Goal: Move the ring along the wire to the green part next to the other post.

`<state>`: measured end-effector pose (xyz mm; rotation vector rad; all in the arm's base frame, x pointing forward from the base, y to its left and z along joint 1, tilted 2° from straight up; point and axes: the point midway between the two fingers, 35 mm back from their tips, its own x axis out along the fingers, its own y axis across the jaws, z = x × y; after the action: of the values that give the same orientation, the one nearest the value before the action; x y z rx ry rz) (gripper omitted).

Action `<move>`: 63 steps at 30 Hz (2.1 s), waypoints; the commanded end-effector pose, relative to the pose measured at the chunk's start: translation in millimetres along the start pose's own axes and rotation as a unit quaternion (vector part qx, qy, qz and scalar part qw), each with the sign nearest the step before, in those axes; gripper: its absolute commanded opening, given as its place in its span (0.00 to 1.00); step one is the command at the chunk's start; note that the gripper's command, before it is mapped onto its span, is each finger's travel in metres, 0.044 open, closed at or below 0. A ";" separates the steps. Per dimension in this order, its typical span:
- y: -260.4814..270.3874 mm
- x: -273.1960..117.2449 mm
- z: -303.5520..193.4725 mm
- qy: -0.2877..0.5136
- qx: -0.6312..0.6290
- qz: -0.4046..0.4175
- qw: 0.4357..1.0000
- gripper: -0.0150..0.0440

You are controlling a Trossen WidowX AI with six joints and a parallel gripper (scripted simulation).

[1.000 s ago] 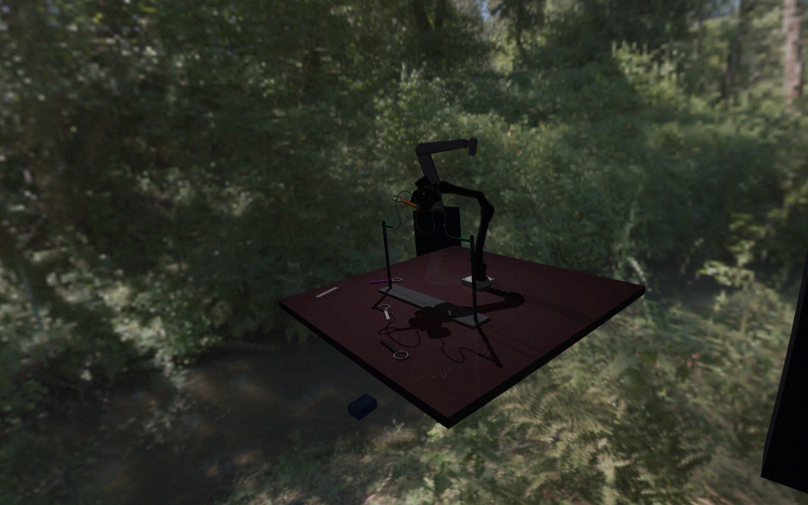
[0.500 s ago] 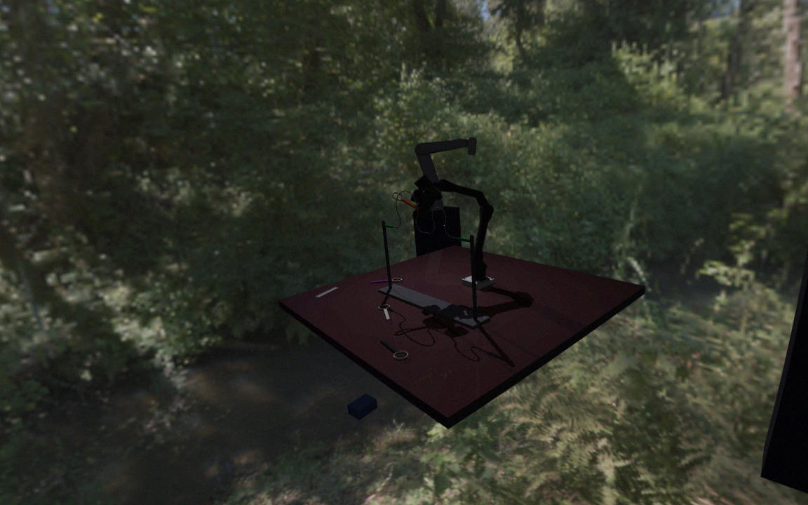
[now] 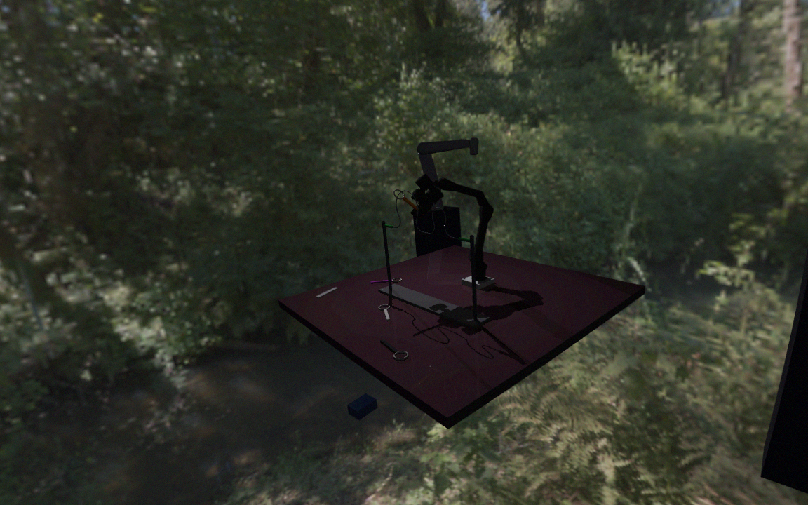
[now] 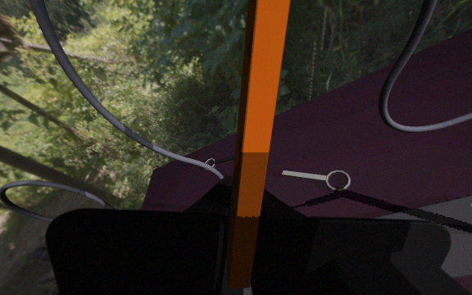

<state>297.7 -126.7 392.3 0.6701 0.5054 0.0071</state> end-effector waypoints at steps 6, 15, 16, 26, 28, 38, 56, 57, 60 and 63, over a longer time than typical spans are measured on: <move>-3.1 -1.0 1.1 -0.005 -0.054 -0.033 0.998 0.00; -7.2 -1.2 1.7 -0.008 -0.104 -0.065 0.992 0.00; -7.6 -1.2 1.8 -0.009 -0.110 -0.068 0.992 0.00; -12.0 -1.7 3.0 -0.013 -0.164 -0.103 0.981 0.00; -12.8 -1.8 3.3 -0.014 -0.175 -0.110 0.978 0.00; -16.9 -2.7 5.1 -0.019 -0.229 -0.144 0.962 0.00; -23.6 -4.8 9.5 -0.028 -0.324 -0.204 0.924 0.00; -23.9 -4.9 9.8 -0.028 -0.329 -0.207 0.921 0.00; -24.9 -5.4 10.6 -0.030 -0.344 -0.217 0.913 0.00; -25.8 -5.8 11.5 -0.032 -0.359 -0.226 0.905 0.00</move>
<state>295.6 -154.2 384.3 -0.1330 0.5479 -0.2398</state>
